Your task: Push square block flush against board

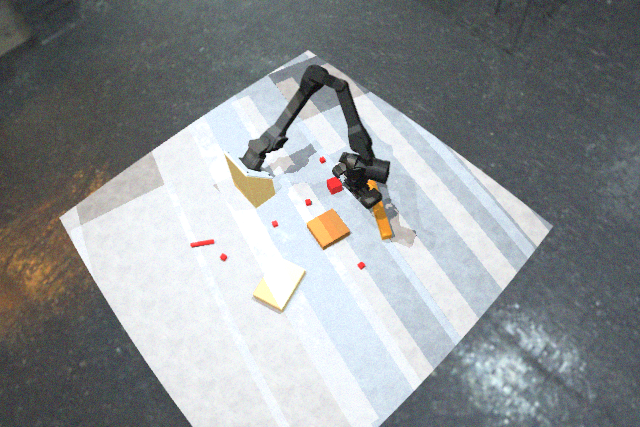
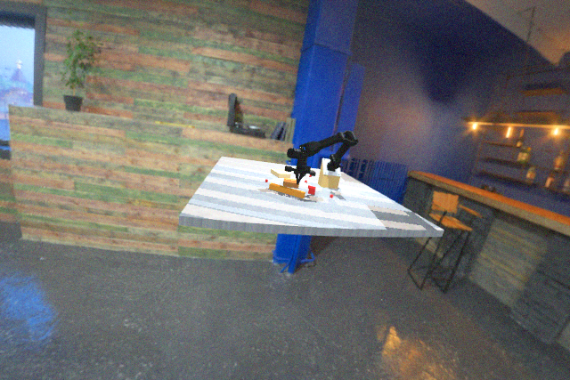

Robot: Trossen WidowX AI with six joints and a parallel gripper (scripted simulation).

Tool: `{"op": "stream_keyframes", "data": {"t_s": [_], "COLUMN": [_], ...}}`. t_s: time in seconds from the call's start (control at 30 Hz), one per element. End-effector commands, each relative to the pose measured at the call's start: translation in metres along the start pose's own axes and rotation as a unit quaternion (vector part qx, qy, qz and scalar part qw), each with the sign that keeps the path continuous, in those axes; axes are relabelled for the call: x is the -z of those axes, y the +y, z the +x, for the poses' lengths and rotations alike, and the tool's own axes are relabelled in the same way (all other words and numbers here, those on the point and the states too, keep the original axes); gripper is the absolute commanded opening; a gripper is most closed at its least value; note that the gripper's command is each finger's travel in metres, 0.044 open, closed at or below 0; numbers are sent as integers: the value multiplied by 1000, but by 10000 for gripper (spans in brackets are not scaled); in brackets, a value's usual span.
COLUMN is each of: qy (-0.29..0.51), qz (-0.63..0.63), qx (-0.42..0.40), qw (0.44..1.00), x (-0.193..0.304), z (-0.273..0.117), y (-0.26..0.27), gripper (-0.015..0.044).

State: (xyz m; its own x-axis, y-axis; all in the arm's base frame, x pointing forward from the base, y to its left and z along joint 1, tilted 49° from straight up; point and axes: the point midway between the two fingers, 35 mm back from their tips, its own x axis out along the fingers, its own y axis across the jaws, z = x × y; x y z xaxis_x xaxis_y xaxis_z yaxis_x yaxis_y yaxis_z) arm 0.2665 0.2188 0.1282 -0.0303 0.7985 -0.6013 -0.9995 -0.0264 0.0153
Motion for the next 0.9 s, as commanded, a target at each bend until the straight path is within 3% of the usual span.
{"op": "stream_keyframes", "data": {"t_s": [0.0,0.27,0.47,0.87], "qy": [32,33,31,32], "qz": [42,43,44,44], "qx": [-13,-13,-14,-14], "qw": [999,998,998,998], "x": [54,56,58,64], "z": [-14,-13,39,39], "y": [8,9,12,12], "gripper": [0,0,0,0]}}
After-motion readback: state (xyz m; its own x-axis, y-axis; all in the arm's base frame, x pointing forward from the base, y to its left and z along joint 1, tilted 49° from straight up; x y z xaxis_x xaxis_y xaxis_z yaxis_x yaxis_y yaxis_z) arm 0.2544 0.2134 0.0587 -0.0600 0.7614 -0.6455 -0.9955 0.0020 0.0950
